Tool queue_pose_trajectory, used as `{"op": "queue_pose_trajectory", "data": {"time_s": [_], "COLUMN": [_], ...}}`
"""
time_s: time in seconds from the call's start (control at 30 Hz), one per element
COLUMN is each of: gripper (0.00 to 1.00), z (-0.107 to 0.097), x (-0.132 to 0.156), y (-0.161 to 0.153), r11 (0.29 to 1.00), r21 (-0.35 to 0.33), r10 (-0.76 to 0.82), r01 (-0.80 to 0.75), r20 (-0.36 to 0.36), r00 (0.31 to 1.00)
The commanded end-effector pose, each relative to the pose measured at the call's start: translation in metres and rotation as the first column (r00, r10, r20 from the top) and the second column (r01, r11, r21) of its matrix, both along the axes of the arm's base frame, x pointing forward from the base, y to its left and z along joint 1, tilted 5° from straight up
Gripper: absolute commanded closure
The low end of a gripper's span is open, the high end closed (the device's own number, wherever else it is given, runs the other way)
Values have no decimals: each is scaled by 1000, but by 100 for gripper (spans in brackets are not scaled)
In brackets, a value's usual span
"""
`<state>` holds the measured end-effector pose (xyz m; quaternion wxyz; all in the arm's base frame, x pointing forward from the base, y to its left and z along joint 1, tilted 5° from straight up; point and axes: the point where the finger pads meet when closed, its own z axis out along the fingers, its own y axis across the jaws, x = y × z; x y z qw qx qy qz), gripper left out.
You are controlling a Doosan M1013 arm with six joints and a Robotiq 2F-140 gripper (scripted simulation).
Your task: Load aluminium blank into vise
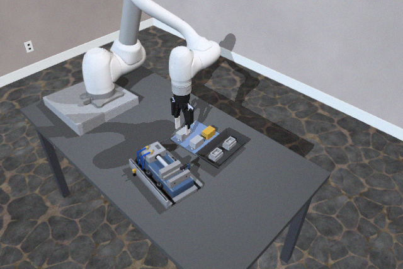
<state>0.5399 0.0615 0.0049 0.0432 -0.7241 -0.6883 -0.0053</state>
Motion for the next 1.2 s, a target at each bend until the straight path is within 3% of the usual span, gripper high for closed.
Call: {"op": "queue_pose_trajectory", "data": {"time_s": [0.0,1.17], "gripper": [60,60], "z": [0,-14], "x": [0,-1], "y": [0,1], "r11": [1000,1000], "r21": [0,0], "r10": [0,0], "r01": [0,0], "r20": [0,0], "r00": [1000,1000]}}
